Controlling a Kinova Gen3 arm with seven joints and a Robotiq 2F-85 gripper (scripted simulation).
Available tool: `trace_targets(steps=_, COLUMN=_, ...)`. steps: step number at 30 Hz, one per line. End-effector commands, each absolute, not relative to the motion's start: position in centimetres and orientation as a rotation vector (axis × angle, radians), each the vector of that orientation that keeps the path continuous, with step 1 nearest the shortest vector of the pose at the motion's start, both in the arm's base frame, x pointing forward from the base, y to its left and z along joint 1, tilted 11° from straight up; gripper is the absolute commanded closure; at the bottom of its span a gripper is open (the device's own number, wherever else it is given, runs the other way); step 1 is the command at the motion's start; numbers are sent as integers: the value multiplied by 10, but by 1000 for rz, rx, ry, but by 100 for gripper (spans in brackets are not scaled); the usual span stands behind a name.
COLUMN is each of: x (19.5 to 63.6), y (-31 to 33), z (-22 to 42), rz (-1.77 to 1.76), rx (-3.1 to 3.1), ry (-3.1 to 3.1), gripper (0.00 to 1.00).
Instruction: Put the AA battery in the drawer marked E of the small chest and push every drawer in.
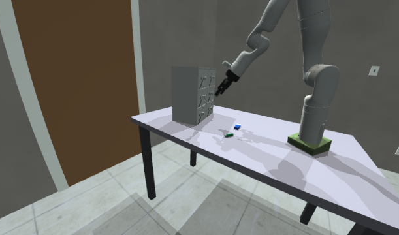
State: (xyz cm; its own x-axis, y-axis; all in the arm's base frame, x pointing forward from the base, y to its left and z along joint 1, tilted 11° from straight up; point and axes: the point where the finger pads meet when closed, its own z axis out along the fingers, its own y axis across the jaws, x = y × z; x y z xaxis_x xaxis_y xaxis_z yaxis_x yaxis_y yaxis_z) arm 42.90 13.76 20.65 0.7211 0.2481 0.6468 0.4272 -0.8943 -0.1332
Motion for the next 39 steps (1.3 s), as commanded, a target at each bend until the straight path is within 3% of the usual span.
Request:
trace_targets(steps=1, x=429, y=137, z=204, rz=-944, rx=-2655, ry=-529, gripper=0)
trace_targets(steps=39, x=440, y=143, z=192, rz=-1078, rx=-2590, ry=-504, gripper=0)
